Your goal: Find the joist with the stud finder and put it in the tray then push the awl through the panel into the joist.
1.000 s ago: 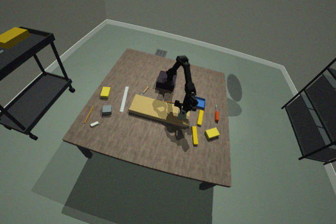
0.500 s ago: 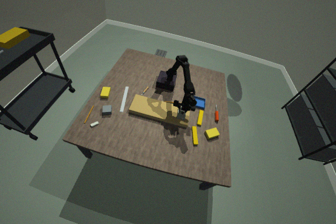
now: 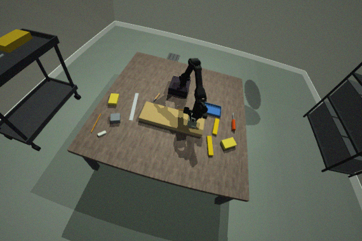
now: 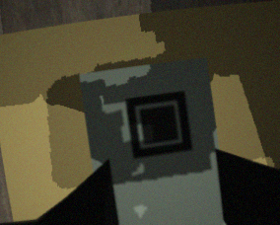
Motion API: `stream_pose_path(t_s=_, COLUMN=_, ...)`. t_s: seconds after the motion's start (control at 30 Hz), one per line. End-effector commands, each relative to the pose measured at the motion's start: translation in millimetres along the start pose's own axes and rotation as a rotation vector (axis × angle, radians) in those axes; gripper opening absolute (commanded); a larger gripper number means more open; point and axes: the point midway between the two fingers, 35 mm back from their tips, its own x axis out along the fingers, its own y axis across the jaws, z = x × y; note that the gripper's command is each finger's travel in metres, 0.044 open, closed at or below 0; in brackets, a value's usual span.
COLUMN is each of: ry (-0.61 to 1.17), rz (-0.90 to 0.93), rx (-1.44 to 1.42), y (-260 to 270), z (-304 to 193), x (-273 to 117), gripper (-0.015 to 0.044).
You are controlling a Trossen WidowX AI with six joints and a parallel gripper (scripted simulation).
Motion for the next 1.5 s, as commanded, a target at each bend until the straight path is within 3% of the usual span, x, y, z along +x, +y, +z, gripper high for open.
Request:
stream_pose_path(t_s=0.0, ry=0.003, rz=-0.001, rx=-0.001, y=-10, z=-1, x=0, gripper=0.0)
stream_pose_path(t_s=1.47, ry=0.002, rz=-0.007, rx=-0.002, y=-88, z=-1, x=0, gripper=0.0)
